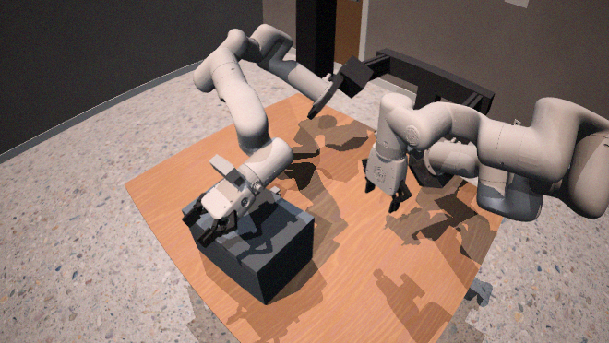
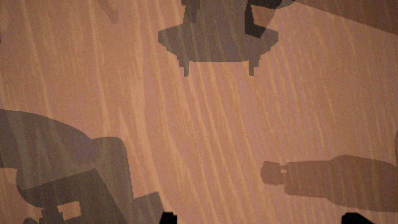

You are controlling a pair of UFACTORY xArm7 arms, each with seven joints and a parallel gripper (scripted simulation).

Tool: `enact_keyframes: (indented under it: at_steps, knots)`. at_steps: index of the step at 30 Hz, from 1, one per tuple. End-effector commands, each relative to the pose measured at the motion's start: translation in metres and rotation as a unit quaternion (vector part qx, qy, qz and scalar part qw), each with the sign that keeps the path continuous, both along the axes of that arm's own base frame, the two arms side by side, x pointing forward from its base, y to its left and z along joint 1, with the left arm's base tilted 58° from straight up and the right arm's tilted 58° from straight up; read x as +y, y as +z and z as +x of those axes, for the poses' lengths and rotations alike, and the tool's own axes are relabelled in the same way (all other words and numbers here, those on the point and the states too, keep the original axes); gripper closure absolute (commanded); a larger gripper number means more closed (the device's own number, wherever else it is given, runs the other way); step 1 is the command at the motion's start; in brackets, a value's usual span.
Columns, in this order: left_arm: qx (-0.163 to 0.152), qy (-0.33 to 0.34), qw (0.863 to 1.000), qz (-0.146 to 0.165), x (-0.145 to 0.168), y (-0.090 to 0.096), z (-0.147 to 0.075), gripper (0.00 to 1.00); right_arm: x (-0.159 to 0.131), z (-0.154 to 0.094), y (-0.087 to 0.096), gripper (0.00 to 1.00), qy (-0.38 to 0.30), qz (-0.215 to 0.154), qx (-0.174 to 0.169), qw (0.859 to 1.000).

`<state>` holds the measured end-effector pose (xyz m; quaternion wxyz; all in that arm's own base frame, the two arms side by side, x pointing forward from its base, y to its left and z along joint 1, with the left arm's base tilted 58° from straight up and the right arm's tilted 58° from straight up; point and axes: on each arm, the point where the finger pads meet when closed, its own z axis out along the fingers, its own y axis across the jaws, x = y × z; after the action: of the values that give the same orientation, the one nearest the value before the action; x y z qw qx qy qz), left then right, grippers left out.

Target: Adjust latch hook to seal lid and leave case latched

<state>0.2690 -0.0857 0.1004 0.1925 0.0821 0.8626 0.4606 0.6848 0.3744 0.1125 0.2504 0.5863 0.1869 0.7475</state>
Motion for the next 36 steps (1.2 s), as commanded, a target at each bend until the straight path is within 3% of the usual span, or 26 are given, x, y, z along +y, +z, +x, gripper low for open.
enact_keyframes:
  at_steps: [1, 36]
  knots:
    - [-0.001, -0.001, 1.0, -0.001, -0.0016, 0.0003, 0.0002, 0.0, 0.012, 0.0205, 0.0045, 0.0, 0.026, 0.006, -0.035, 0.999]
    - [-0.001, -0.001, 1.0, -0.001, -0.0016, 0.0003, 0.0002, 0.0, 0.0139, 0.024, 0.0057, 0.0, 0.033, 0.007, -0.043, 0.999]
